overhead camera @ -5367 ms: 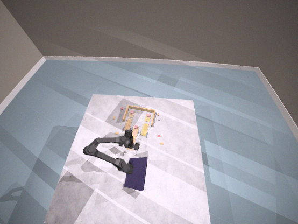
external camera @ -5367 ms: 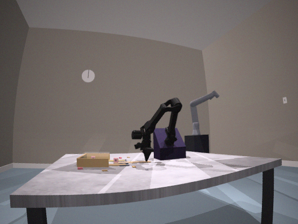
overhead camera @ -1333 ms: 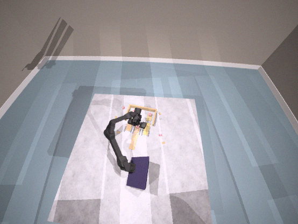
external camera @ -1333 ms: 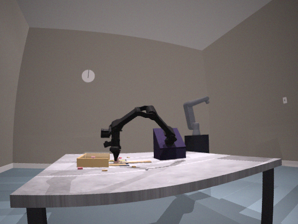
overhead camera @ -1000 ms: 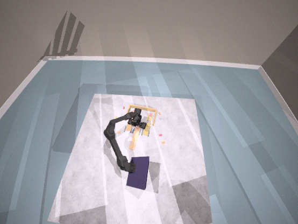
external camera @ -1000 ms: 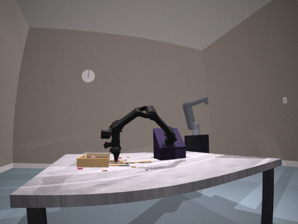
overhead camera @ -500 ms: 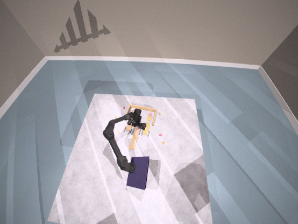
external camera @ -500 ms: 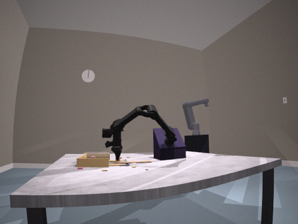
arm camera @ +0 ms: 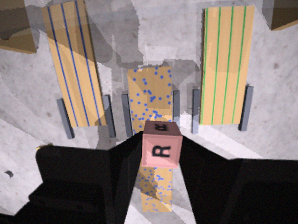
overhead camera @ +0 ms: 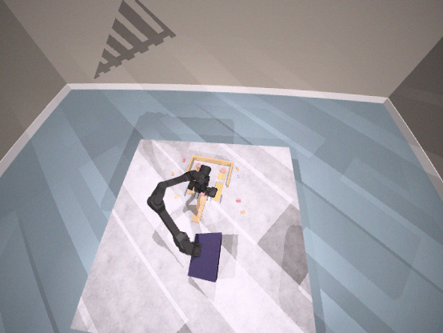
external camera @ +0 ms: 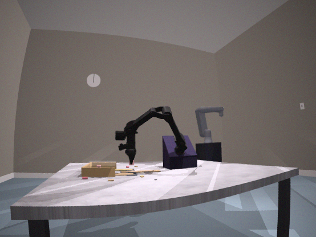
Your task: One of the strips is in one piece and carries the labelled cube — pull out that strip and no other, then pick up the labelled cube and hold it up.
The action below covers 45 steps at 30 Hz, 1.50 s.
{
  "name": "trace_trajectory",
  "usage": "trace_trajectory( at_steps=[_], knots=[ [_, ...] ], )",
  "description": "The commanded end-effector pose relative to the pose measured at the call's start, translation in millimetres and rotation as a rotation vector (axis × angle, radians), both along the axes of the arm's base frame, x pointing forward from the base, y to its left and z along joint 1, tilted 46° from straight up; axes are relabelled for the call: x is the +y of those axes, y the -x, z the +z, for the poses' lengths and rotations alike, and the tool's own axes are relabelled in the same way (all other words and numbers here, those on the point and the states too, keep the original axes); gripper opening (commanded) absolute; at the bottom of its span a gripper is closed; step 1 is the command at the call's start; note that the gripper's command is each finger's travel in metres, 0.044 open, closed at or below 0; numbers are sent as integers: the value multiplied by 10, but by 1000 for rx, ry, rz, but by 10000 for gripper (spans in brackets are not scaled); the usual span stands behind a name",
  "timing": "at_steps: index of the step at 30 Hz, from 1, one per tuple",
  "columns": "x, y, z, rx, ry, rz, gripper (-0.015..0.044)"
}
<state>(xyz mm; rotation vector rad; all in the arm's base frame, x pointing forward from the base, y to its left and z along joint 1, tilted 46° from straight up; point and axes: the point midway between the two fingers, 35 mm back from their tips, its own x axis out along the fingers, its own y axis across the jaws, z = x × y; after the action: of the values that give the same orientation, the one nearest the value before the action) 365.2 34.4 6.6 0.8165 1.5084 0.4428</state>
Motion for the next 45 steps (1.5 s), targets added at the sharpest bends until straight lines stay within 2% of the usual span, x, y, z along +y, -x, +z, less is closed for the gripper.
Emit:
trace_trajectory(
  at_steps=[1,16,26,45],
  knots=[
    [-15,91,-4,4,1,2,0],
    [-24,611,-60,7,2,2,0],
    [-277,633,182,7,3,2,0],
    [-284,634,189,7,3,2,0]
  ],
)
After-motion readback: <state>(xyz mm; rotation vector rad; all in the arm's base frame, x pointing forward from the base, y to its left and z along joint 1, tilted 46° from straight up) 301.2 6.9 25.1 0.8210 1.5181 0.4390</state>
